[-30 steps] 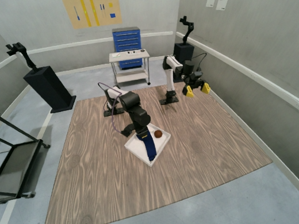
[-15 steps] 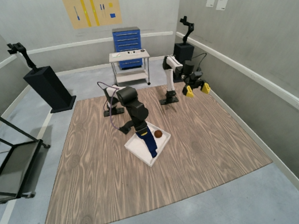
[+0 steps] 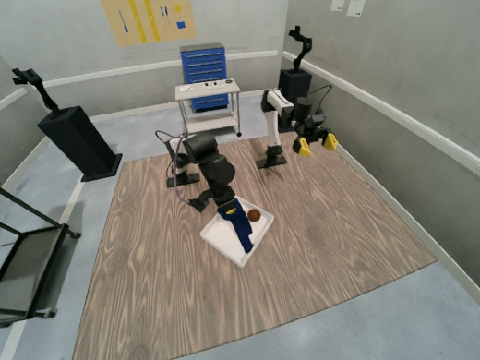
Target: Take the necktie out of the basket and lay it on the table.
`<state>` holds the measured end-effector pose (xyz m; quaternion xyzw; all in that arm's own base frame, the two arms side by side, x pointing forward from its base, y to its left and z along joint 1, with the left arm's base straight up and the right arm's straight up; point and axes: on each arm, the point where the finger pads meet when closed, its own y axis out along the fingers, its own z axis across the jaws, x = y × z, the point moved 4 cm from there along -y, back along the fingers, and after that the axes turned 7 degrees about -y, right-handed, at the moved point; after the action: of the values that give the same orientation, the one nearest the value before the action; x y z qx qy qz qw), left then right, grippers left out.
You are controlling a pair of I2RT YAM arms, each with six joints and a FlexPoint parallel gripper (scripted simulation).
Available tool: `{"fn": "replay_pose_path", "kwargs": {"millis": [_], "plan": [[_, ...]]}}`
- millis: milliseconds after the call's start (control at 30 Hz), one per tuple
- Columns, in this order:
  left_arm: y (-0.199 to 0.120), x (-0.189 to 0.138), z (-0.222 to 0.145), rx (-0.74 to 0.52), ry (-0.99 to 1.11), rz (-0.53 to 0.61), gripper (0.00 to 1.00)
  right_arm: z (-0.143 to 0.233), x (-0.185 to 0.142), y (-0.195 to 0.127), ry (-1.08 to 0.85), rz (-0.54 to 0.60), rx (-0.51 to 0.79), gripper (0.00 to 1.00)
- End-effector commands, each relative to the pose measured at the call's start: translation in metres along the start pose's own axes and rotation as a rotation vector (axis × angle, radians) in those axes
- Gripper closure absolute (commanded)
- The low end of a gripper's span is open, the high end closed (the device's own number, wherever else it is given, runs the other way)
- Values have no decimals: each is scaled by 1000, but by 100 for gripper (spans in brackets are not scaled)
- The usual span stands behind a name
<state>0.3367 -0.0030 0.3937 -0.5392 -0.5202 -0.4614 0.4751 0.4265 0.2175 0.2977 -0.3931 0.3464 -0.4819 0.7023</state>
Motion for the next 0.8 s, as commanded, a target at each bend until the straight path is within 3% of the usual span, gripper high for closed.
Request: {"fn": "replay_pose_path", "kwargs": {"millis": [0, 767], "plan": [[0, 0, 0, 0, 0, 0, 0, 26, 1, -40, 4, -72, -308, 93], [0, 0, 0, 0, 0, 0, 0, 5, 25, -58, 11, -71, -276, 93]]}}
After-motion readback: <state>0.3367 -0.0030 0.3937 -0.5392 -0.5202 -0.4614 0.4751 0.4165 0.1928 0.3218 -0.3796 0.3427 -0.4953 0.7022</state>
